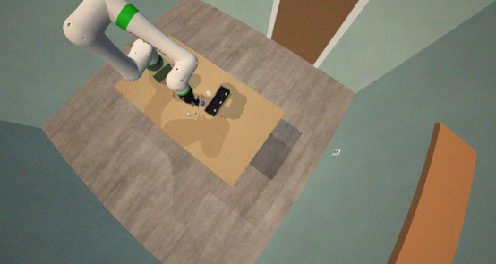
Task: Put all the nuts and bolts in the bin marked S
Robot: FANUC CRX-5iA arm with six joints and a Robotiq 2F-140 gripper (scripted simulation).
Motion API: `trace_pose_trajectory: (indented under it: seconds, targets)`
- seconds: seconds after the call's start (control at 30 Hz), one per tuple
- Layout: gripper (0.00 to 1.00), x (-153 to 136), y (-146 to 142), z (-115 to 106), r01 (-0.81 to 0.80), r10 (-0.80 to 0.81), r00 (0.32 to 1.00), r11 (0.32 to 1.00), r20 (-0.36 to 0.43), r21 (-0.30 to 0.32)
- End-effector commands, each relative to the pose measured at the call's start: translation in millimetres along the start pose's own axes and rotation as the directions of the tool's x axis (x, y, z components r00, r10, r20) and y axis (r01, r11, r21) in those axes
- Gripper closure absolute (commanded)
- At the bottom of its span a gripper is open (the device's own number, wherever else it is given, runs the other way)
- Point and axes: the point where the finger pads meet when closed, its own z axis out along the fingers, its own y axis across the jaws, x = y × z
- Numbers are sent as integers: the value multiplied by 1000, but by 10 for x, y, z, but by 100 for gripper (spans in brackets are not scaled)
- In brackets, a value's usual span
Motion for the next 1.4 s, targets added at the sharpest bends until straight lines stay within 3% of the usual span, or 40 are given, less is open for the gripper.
trace_pose_trajectory:
  seconds: [0.0,0.27,0.3,0.43,1.37]
  targets:
    - [82,285,286,168,-156,156,988,988,-3,4]
    - [82,448,451,213,-327,327,945,945,-5,8]
    - [82,445,446,213,-414,414,910,910,-5,11]
    - [82,421,419,213,-493,493,870,870,-6,15]
    - [82,363,373,213,-493,493,870,870,-6,15]
